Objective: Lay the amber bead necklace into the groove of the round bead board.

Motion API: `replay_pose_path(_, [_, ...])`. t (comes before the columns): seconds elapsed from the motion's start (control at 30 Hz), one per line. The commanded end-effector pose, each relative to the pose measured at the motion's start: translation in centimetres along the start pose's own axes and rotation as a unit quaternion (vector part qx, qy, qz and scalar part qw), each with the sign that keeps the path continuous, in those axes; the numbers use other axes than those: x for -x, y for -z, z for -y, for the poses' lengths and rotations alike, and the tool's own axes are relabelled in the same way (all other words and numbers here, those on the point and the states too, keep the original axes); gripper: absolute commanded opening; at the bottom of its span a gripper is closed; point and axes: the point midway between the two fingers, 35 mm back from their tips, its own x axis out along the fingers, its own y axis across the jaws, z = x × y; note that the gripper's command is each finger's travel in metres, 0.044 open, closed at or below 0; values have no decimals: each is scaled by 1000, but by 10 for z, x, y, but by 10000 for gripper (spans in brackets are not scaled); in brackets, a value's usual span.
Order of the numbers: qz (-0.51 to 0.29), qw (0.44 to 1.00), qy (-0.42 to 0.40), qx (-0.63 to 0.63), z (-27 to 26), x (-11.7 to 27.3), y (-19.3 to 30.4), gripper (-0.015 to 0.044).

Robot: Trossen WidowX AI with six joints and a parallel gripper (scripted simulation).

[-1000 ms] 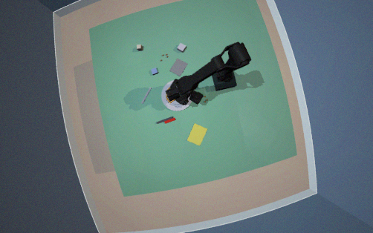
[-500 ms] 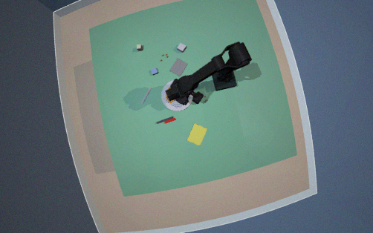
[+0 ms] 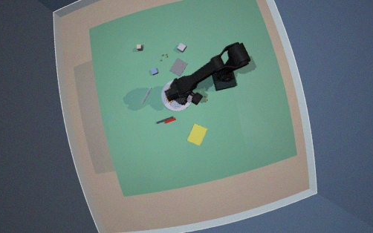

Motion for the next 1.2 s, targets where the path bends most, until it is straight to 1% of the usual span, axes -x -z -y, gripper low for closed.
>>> replay_pose_path(0.0, [5,997,1,-82,10,7,-20,309])
replay_pose_path(0.13, [6,978,1,-208,24,16,-45,204])
replay_pose_path(0.23, [7,951,0,-308,34,23,-66,125])
replay_pose_path(0.37, [8,897,-1,-441,48,30,-93,120])
replay_pose_path(0.43, [8,875,-1,-483,52,33,-101,120])
replay_pose_path(0.67, [8,872,-1,-489,53,31,-102,120])
replay_pose_path(0.83, [8,872,-1,-489,53,15,-103,120])
replay_pose_path(0.9, [8,872,-1,-489,53,15,-103,120])
replay_pose_path(0.93, [15,874,0,-485,55,22,-105,120])
replay_pose_path(1.17, [13,874,0,-486,54,15,-105,120])
